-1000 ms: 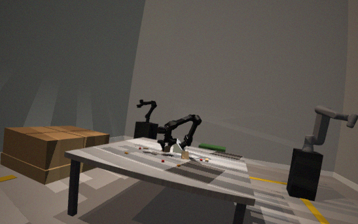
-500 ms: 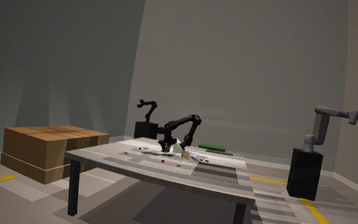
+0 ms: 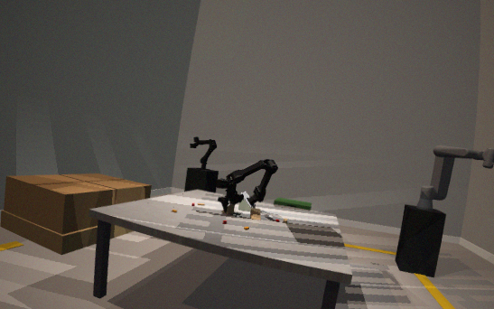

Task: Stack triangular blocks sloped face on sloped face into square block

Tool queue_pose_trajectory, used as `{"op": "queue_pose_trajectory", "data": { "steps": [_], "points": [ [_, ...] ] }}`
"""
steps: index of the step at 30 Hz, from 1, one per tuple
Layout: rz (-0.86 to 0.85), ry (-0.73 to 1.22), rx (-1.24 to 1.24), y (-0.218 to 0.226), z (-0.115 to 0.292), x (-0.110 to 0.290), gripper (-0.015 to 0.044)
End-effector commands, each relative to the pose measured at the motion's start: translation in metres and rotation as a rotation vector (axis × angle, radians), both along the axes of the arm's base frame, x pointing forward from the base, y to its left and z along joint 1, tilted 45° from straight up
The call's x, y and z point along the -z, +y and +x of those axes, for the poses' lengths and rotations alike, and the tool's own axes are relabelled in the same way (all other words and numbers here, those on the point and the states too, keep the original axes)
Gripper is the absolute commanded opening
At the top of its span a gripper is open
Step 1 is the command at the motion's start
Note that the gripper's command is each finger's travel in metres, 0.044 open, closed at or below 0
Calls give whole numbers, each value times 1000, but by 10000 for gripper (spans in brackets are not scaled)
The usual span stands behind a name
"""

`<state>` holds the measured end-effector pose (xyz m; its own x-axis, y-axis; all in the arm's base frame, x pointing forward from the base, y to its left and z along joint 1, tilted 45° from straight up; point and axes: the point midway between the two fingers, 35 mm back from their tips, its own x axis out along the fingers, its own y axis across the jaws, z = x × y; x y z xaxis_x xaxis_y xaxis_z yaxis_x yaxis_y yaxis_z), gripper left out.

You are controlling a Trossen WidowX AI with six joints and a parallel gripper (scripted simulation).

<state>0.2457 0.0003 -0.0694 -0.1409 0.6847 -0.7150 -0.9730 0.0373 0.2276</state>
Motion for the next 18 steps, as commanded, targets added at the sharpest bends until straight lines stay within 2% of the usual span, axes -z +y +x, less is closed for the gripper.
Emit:
{"op": "queue_pose_trajectory", "data": {
  "steps": [1,16,18],
  "points": [
    [0,0,0,0,0,0,26],
    [0,0,0,0,0,0,420],
    [0,0,0,0,0,0,440]
  ]
}}
